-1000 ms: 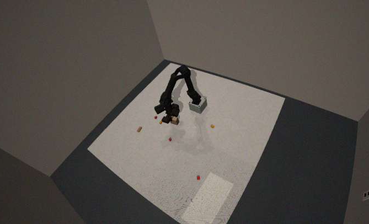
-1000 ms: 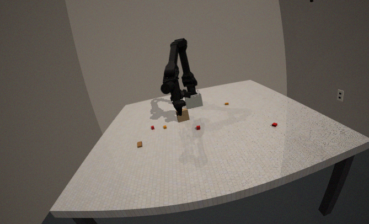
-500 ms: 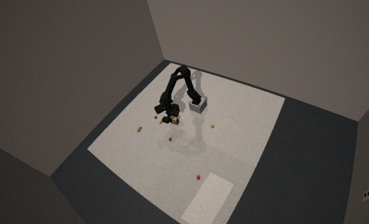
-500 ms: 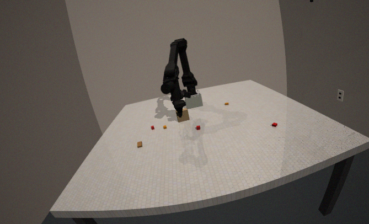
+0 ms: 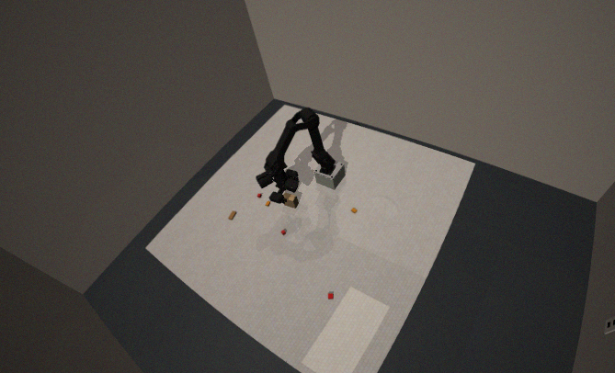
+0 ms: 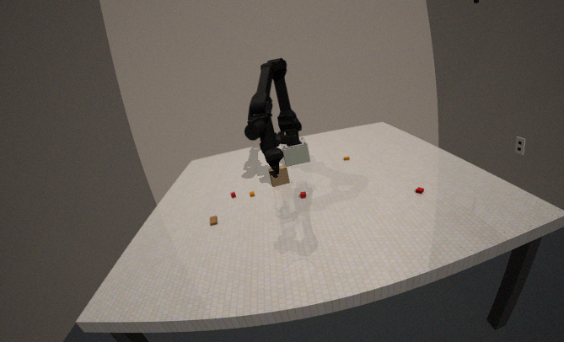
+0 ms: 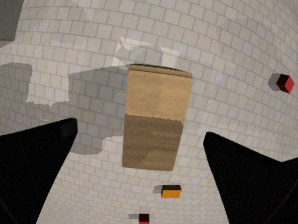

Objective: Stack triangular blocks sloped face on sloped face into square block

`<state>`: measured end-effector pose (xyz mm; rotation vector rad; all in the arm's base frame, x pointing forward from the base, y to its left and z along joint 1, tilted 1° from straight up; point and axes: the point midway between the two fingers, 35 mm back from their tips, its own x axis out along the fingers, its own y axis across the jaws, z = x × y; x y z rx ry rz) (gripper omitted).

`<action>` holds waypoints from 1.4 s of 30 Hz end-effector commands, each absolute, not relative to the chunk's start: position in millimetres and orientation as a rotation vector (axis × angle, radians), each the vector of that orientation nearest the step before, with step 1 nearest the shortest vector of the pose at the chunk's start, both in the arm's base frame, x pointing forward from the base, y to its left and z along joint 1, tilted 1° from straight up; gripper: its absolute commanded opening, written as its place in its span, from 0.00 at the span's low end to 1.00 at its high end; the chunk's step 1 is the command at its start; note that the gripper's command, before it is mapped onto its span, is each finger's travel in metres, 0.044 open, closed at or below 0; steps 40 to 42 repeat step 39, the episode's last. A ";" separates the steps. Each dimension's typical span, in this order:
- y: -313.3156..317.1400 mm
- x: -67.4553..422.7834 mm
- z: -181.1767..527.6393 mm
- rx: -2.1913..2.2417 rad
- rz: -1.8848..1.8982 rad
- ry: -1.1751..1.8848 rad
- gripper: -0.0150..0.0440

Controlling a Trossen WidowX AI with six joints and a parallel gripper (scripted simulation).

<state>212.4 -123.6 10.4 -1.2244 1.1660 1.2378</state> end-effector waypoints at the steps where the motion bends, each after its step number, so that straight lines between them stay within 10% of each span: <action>1: -129.1 219.1 61.6 -1.255 1.208 1.156 1.00; 42: -128.7 216.7 101.5 -1.272 1.180 1.153 1.00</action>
